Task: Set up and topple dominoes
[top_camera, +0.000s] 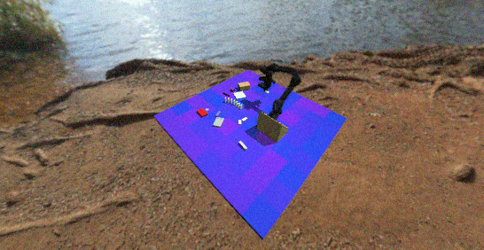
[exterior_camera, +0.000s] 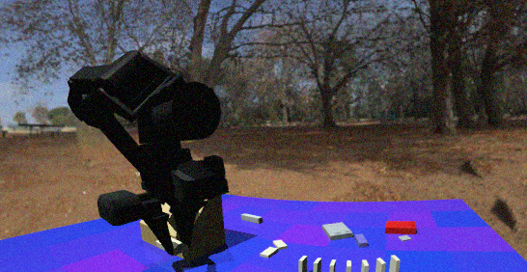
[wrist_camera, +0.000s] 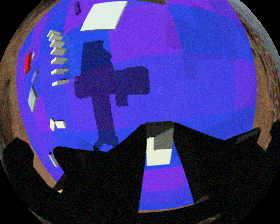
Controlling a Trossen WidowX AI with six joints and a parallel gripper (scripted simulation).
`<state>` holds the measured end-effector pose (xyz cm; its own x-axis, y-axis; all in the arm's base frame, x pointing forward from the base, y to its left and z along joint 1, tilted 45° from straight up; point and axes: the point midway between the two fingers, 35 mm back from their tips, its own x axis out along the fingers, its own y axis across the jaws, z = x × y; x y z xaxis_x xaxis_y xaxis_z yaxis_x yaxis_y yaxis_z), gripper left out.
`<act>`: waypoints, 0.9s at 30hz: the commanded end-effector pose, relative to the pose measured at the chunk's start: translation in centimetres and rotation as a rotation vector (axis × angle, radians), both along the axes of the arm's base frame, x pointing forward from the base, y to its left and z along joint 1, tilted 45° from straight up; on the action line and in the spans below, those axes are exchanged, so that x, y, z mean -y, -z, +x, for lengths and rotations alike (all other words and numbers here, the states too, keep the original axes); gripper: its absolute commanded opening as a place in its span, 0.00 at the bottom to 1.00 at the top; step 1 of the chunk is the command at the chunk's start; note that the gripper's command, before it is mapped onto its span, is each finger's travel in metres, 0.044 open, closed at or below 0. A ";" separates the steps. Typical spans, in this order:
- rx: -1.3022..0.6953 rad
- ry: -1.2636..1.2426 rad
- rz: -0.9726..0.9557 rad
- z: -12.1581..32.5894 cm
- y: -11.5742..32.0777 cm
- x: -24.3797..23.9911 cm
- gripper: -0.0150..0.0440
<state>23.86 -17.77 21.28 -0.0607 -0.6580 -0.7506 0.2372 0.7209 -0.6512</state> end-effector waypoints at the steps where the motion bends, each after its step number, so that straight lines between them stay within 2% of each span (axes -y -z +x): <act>1: 0.081 0.000 0.065 0.4 1.5 0.5 0.44; 14: 0.374 -0.042 0.200 2.3 4.8 2.6 0.44; 27: 0.661 -0.170 0.226 3.4 5.5 4.8 0.44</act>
